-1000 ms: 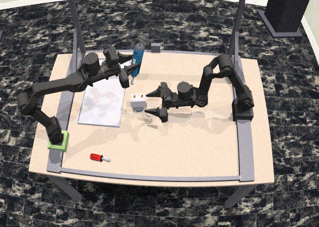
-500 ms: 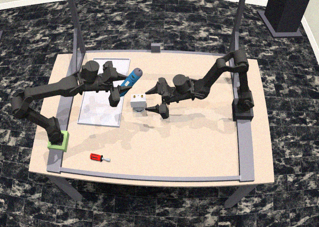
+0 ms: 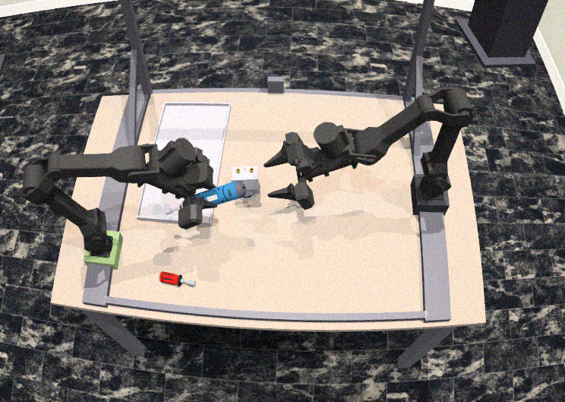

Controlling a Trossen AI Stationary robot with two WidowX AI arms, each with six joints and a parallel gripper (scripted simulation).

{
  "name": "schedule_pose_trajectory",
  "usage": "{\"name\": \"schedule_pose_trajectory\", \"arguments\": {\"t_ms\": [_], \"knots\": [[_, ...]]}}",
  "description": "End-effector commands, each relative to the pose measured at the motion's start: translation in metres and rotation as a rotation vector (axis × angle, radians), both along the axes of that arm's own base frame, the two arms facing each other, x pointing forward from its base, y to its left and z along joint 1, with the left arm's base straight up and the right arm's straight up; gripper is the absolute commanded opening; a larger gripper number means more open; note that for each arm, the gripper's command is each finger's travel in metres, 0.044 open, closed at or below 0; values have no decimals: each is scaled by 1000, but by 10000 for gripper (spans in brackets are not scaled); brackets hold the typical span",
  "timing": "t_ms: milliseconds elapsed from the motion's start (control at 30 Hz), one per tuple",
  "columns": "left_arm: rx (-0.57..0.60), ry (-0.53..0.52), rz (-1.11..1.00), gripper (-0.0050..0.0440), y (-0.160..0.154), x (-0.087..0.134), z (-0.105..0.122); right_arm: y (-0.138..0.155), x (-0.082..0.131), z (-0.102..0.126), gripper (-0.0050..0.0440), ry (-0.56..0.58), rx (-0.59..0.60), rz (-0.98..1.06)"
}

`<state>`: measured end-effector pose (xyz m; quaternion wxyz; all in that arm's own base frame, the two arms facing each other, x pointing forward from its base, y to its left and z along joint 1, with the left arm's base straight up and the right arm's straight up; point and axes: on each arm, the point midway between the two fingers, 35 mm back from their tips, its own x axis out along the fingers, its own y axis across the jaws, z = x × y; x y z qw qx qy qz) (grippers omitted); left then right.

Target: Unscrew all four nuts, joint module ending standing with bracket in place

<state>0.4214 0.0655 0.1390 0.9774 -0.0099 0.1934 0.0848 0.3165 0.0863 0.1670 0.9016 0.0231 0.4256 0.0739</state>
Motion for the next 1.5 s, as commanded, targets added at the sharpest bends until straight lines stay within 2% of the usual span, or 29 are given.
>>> {"name": "schedule_pose_trajectory", "arguments": {"t_ms": [0,67,200,333,533,967,1133,1200,1333,1467], "knots": [[-1,-24,40,400,13,-12,41,-24,1,-19,163,127,-28,-52],[-1,-24,40,400,13,-12,41,-24,1,-19,163,127,-28,-52],[-9,-10,73,400,22,-30,59,-47,-4,-53,163,285,-67,-104],[-14,3,106,400,30,-49,76,-64,-8,-77,163,395,-96,-140],[-21,16,140,400,37,-73,92,-75,-10,-95,163,475,-114,-164],[-24,28,148,400,38,-78,94,-76,-9,-96,163,482,-113,-165],[-24,39,146,400,37,-79,89,-74,-17,-117,163,502,-115,-165],[-24,39,146,400,37,-79,89,-74,-17,-117,163,502,-115,-165],[-24,39,146,400,37,-79,89,-73,-19,-135,163,502,-115,-166],[-24,39,146,400,37,-79,89,-73,-20,-141,163,502,-115,-165]]}}
